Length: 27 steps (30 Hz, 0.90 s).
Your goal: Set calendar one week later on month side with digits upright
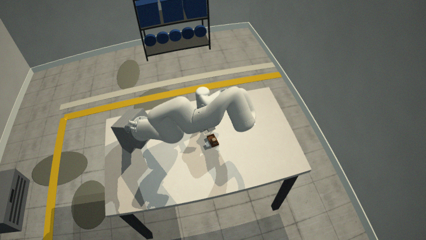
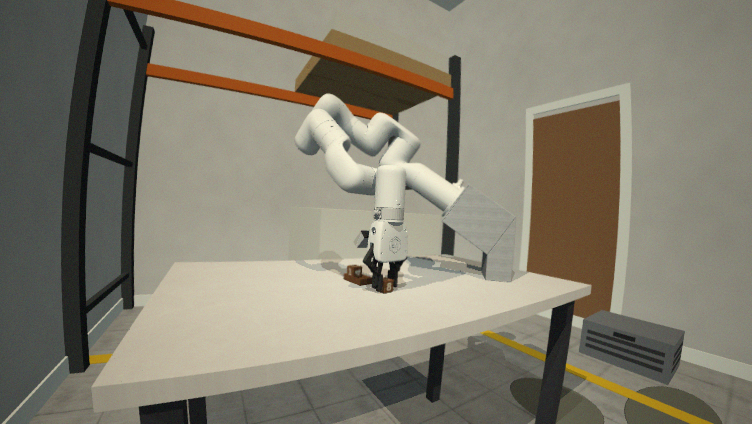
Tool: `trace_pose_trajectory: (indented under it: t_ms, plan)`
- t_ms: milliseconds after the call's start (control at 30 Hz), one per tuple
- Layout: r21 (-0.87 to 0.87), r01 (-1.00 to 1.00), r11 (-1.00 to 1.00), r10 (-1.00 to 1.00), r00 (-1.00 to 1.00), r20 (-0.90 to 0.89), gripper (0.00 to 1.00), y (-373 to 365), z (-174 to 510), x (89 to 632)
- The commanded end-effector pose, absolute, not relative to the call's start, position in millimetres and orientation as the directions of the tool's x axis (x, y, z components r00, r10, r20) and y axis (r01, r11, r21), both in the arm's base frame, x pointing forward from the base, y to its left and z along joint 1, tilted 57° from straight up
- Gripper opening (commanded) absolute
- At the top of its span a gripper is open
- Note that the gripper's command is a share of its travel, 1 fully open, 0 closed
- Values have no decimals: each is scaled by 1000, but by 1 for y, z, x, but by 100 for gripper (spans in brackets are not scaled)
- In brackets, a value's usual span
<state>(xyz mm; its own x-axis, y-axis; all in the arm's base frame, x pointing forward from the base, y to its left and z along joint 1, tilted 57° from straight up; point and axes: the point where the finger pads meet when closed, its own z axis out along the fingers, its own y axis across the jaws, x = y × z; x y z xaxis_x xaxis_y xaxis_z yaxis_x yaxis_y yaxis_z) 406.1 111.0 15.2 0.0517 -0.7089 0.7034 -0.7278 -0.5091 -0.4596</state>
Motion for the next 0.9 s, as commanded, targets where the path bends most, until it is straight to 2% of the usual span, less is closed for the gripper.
trace_pose_trajectory:
  t_ms: [0, 200, 233, 867]
  plan:
    - [-460, -726, -511, -710, 54, 702, 49, 113, 15, 406]
    - [-460, -726, -511, -710, 54, 702, 49, 113, 15, 406]
    - [-460, -726, -511, -710, 54, 702, 29, 113, 15, 406]
    - [-460, -726, -511, -710, 54, 702, 29, 113, 15, 406]
